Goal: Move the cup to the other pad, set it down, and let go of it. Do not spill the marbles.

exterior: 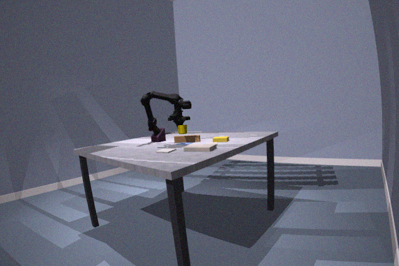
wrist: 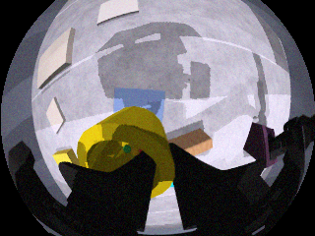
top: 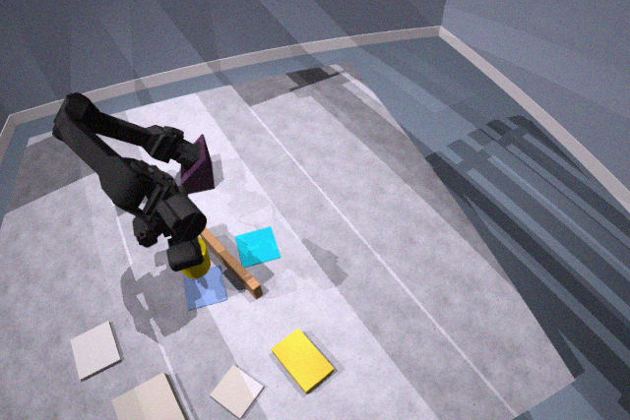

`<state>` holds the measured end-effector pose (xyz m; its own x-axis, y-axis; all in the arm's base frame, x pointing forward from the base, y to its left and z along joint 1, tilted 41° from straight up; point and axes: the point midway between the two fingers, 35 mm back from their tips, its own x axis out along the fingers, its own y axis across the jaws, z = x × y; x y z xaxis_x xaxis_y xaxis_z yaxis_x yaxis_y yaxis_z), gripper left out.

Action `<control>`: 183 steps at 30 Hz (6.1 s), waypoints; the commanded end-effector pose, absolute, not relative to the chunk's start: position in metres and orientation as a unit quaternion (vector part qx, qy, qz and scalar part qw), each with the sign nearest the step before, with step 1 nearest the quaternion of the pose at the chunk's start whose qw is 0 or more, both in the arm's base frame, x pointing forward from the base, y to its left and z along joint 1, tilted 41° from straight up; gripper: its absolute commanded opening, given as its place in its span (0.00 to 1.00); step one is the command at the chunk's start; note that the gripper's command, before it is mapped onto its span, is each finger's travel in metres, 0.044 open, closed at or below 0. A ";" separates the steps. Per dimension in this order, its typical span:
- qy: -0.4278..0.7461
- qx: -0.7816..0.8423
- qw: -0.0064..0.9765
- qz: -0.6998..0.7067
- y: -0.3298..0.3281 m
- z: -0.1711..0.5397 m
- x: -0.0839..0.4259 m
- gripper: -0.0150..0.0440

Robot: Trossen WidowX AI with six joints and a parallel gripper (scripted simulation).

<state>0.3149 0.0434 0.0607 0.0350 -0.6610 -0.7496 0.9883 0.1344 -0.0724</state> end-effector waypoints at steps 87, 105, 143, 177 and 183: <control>0.332 0.256 0.674 -0.608 0.120 -0.060 0.246 0.25; 0.332 0.256 0.675 -0.608 0.101 -0.082 0.246 0.25; 0.331 0.262 0.672 -0.608 0.109 -0.073 0.247 0.50; 0.333 0.247 0.676 -0.609 0.129 -0.046 0.235 0.81; 0.333 0.249 0.675 -0.609 0.136 -0.039 0.235 1.00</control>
